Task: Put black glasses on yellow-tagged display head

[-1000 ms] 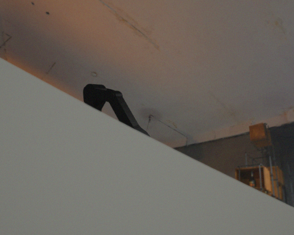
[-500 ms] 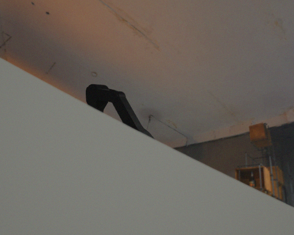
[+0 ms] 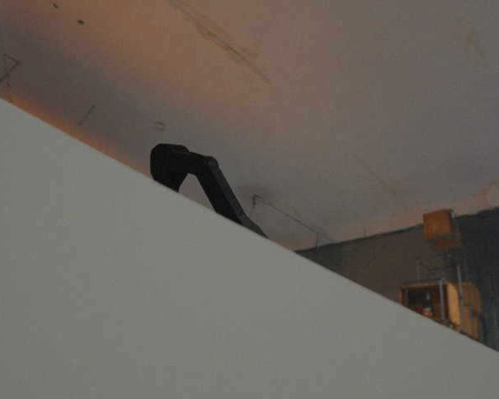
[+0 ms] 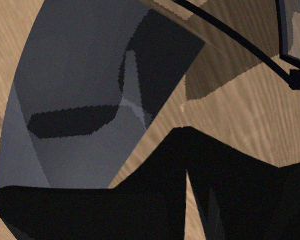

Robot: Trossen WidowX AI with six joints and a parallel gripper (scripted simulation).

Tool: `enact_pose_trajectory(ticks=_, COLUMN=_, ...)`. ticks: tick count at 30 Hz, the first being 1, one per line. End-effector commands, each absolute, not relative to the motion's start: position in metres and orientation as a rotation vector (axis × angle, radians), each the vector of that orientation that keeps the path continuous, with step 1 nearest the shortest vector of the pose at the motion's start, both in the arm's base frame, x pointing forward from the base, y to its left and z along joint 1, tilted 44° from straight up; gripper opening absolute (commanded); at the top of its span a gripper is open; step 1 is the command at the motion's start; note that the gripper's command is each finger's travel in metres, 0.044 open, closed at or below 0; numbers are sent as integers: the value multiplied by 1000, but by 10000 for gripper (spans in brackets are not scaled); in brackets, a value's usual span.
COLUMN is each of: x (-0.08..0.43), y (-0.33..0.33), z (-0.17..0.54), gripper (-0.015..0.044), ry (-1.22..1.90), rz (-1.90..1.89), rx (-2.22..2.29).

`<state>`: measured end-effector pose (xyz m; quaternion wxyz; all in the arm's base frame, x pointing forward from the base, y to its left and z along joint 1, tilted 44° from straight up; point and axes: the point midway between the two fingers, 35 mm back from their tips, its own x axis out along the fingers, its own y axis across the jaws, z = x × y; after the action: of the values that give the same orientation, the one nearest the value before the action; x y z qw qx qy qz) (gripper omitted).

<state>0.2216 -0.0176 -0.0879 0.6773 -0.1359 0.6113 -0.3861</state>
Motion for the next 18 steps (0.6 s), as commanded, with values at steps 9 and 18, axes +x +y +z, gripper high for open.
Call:
enact_pose_trajectory(ticks=9, x=224, y=-12, z=-93, gripper=0, ry=1376, rz=-868, rx=-299)
enact_pose_trajectory(ticks=18, x=226, y=-8, z=-97, gripper=0, ry=1376, rz=-868, rx=-299)
